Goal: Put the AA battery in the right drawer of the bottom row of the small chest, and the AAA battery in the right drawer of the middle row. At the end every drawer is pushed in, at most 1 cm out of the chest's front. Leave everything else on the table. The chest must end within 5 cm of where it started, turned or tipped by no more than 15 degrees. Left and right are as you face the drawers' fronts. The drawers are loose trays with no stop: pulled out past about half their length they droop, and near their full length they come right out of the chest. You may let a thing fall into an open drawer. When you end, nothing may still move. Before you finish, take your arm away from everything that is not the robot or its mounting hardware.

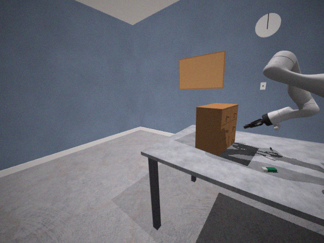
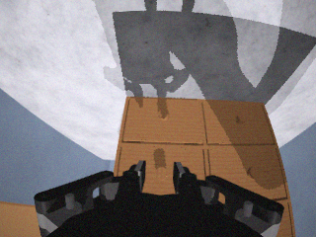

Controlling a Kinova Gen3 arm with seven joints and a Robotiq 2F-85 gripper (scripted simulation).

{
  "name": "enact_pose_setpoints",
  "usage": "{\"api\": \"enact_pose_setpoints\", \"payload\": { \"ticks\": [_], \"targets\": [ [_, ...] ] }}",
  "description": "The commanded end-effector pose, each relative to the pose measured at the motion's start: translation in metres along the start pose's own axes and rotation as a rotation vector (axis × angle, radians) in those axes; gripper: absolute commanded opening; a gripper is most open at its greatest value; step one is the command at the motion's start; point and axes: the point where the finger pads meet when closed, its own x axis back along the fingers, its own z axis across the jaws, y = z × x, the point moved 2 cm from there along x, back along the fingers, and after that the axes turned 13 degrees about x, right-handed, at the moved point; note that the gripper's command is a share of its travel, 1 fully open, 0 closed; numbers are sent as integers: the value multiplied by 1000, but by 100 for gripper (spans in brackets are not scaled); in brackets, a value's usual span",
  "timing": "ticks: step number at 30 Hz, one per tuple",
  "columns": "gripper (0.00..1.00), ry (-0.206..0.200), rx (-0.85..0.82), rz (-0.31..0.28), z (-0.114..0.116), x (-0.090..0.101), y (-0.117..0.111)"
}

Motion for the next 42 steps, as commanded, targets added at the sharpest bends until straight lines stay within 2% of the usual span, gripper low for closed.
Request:
{"api": "enact_pose_setpoints", "payload": {
  "ticks": [1,7,13,42],
  "targets": [
    [33,7,8,-1,2,-6,3],
    [33,7,8,-1,2,-24,6],
    [33,7,8,-1,1,-32,8],
    [33,7,8,-1,1,-32,9]
  ]
}}
